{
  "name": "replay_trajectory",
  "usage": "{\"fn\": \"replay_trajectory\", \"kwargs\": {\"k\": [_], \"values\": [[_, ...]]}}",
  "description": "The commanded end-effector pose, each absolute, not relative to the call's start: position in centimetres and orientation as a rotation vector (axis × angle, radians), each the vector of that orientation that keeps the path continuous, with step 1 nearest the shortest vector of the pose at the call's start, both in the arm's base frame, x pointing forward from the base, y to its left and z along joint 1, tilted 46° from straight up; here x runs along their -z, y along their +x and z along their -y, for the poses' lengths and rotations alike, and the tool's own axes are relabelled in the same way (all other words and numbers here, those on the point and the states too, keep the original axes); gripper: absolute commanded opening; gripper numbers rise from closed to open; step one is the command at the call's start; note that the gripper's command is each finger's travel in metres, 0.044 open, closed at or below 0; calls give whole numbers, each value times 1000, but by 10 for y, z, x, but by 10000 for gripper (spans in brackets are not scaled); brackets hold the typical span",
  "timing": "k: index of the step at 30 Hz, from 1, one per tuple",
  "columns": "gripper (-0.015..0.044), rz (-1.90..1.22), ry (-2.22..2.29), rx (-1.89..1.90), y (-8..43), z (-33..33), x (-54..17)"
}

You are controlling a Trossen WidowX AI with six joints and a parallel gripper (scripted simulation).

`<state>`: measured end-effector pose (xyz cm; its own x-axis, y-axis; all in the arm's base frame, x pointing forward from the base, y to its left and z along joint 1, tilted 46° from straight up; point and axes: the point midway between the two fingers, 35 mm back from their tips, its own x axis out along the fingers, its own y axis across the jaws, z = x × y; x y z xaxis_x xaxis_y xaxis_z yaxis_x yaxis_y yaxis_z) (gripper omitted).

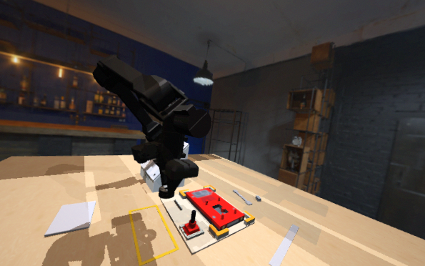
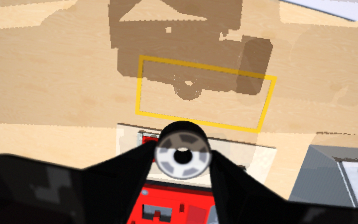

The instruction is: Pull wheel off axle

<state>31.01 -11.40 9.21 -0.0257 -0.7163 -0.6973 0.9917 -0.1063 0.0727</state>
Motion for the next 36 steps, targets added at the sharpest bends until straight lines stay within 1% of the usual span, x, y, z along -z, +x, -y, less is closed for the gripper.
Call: {"fn": "replay_trajectory", "kwargs": {"k": [1, 6, 17, 33, 36], "values": [[0, -518, 689, 1556, 298, 121, -101], [0, -516, 689, 1556, 285, 128, -110], [0, -515, 689, 1556, 285, 144, -95], [0, -513, 685, 1557, 282, 202, -41], [0, -512, 684, 1557, 281, 204, -39]]}}
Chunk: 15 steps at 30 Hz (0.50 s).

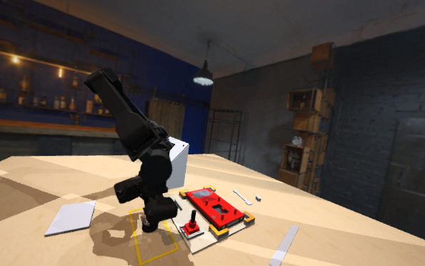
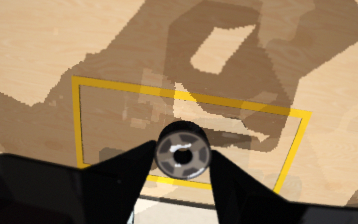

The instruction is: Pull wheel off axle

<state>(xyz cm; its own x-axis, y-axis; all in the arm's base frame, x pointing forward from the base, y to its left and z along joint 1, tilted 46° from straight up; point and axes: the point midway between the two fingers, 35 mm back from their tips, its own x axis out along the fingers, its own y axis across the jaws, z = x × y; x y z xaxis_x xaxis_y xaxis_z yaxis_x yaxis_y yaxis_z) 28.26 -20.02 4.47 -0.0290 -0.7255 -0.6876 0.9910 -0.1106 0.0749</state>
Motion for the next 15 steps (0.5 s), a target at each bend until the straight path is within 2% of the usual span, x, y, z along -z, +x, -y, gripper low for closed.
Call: {"fn": "replay_trajectory", "kwargs": {"k": [1, 2, 13, 15], "values": [[0, -512, 684, 1557, 281, 204, -39], [0, -512, 684, 1557, 281, 204, -39], [289, -510, 685, 1563, 282, 200, -44], [300, -512, 687, 1562, 283, 193, -51]]}}
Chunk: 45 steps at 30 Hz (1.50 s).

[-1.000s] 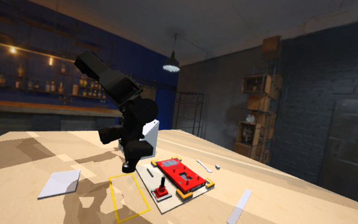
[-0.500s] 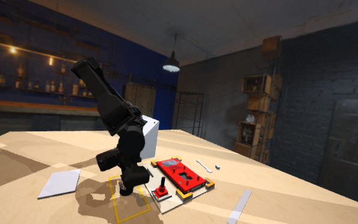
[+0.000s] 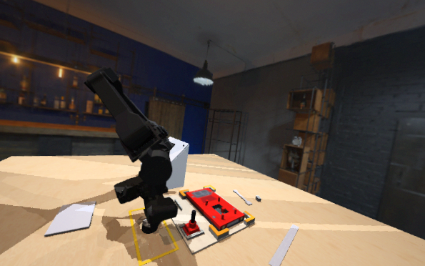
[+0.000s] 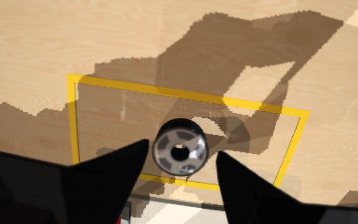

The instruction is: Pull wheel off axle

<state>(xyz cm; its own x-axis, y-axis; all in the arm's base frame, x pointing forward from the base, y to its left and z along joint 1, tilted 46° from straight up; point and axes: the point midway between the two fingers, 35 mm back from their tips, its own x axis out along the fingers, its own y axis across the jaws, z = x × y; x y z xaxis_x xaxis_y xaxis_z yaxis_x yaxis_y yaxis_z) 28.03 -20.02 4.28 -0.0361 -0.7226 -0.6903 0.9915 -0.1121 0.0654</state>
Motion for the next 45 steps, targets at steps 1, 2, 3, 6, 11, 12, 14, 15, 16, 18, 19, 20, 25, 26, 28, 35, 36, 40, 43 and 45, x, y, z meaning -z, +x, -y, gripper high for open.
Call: {"fn": "replay_trajectory", "kwargs": {"k": [1, 2, 3, 6, 11, 12, 14, 15, 16, 18, 19, 20, 25, 26, 28, 35, 36, 40, 43, 45], "values": [[300, -513, 688, 1560, 284, 186, -57], [300, -513, 688, 1559, 284, 179, -63], [300, -514, 688, 1558, 285, 172, -70], [300, -514, 687, 1556, 284, 158, -83], [379, -526, 693, 1550, 271, 144, -76], [405, -528, 695, 1551, 261, 132, -77], [440, -529, 694, 1554, 238, 110, -78], [440, -527, 692, 1556, 226, 102, -79], [440, -525, 689, 1557, 217, 95, -80], [440, -522, 686, 1558, 209, 90, -80], [440, -522, 686, 1558, 209, 90, -80], [440, -522, 686, 1558, 209, 90, -80], [440, -522, 686, 1558, 209, 90, -80], [440, -522, 686, 1558, 209, 90, -80], [440, -522, 686, 1558, 209, 90, -80], [440, -522, 686, 1558, 209, 90, -80], [440, -522, 686, 1558, 209, 90, -80], [440, -522, 686, 1558, 209, 90, -80], [440, -522, 686, 1558, 209, 90, -80], [440, -522, 686, 1558, 209, 90, -80]]}}
